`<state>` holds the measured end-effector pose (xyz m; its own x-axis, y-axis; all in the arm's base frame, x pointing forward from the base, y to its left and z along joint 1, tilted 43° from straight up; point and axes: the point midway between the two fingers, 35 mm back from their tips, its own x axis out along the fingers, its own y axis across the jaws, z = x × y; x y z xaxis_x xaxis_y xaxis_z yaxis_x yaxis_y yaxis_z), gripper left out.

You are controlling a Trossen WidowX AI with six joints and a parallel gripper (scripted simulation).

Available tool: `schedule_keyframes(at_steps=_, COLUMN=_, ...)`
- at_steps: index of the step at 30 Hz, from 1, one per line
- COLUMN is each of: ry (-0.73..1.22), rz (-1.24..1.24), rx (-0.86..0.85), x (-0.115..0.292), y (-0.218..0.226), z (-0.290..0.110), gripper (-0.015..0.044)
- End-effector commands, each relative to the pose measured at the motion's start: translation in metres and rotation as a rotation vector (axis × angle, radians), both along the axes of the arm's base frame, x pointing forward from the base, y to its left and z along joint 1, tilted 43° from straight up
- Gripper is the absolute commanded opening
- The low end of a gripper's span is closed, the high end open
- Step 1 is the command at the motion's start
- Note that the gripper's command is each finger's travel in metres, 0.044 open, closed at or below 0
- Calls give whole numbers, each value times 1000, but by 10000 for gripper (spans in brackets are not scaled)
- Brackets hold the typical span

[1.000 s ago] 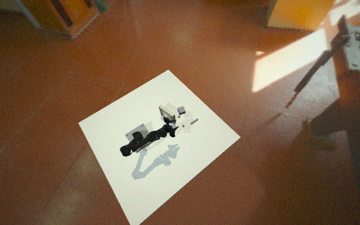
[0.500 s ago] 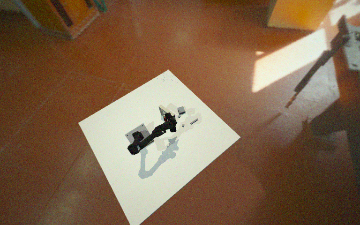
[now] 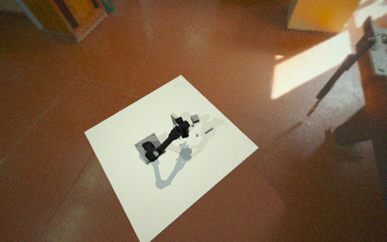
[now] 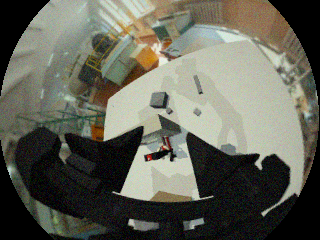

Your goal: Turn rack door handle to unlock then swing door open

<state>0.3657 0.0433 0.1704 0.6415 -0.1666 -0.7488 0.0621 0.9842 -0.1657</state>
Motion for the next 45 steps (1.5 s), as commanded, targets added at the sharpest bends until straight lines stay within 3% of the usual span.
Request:
schedule_keyframes(at_steps=1, ry=84, rz=-9, rx=-45, x=-2, y=4, z=-12, gripper=295)
schedule_keyframes(at_steps=33, ry=702, rz=65, rx=-634, x=-34, y=39, z=-79, gripper=295)
schedule_keyframes(at_steps=45, ry=712, rz=69, rx=-649, x=-33, y=33, z=-87, gripper=295)
